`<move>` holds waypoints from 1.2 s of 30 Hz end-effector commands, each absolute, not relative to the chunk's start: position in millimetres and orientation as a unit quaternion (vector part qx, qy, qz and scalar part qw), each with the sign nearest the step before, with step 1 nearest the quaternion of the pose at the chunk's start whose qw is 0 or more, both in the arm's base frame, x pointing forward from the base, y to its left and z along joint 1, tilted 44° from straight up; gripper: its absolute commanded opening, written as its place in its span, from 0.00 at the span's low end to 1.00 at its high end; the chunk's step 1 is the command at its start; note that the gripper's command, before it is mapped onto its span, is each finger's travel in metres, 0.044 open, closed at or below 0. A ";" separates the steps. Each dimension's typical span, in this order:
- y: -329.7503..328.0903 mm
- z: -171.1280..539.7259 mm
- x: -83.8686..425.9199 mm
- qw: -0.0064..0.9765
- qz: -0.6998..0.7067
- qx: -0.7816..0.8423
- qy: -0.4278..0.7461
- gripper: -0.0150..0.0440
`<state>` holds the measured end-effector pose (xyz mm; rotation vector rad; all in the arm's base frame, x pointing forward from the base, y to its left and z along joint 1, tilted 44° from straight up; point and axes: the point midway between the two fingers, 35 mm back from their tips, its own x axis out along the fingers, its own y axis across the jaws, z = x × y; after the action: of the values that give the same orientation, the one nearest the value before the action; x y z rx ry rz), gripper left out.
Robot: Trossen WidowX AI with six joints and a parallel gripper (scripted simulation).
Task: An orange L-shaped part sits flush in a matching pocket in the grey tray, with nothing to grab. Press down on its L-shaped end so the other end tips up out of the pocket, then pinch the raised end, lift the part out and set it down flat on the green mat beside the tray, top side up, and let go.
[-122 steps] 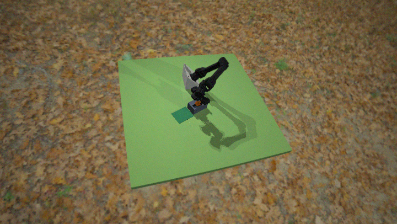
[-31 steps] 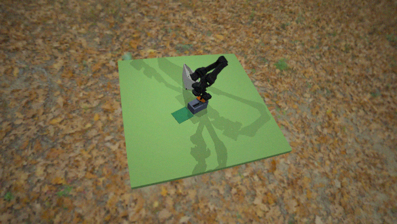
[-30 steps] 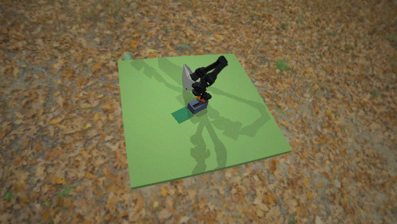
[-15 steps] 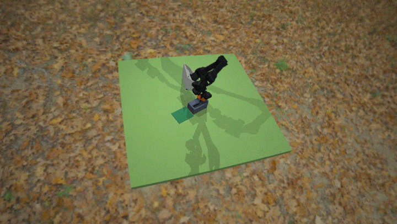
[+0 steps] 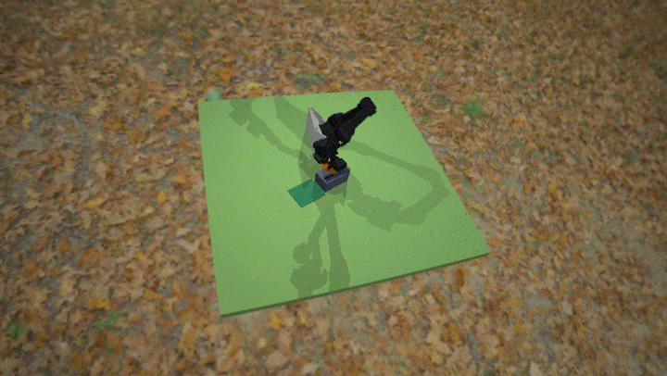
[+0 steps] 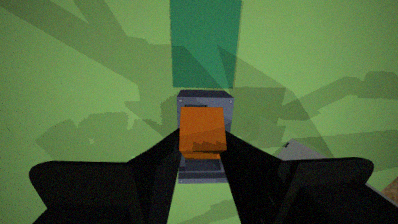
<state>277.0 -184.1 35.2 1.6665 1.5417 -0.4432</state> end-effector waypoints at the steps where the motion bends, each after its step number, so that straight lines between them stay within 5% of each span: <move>1: -195.3 24.0 279.2 0.403 -0.176 0.657 0.613 0.25; 36: -265.8 -40.4 294.6 0.405 -0.177 0.656 0.612 0.25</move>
<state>294.1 -267.6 -36.6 1.6626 1.5371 -0.4472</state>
